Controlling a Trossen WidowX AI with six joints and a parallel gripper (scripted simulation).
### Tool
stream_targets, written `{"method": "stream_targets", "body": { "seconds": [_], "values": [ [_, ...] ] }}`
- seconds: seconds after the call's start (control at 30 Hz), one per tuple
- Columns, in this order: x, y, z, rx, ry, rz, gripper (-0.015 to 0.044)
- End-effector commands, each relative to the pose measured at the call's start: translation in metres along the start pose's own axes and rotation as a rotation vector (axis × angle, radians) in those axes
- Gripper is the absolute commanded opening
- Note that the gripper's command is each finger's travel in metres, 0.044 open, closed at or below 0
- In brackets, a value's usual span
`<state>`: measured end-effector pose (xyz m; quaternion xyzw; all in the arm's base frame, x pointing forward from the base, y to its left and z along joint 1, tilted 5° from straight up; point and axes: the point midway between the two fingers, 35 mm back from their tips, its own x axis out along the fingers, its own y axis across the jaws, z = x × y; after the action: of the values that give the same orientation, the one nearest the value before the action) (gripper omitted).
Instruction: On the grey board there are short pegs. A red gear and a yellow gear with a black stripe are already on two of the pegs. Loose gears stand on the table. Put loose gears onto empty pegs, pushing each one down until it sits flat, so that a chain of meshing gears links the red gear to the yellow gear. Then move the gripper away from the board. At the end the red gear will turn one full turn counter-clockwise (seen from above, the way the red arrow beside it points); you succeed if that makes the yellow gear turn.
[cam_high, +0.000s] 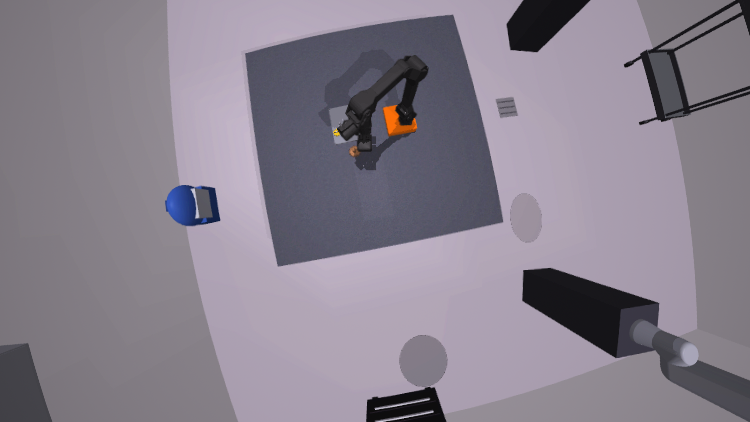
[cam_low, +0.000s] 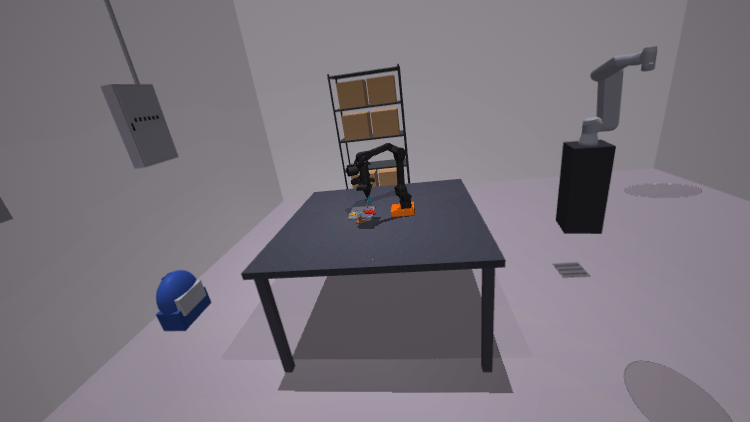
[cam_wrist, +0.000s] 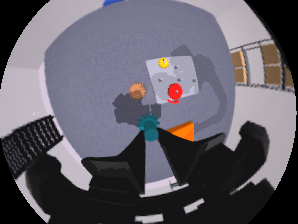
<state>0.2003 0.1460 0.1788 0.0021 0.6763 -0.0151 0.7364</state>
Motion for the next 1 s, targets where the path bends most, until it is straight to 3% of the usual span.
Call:
{"method": "stream_targets", "body": {
  "seconds": [0.0, 0.97],
  "values": [
    [0.002, -0.004, 0.008, 0.000, -0.006, -0.001, 0.0000],
    [0.027, -0.041, 0.049, 0.020, -0.009, 0.001, 0.0000]
  ]
}}
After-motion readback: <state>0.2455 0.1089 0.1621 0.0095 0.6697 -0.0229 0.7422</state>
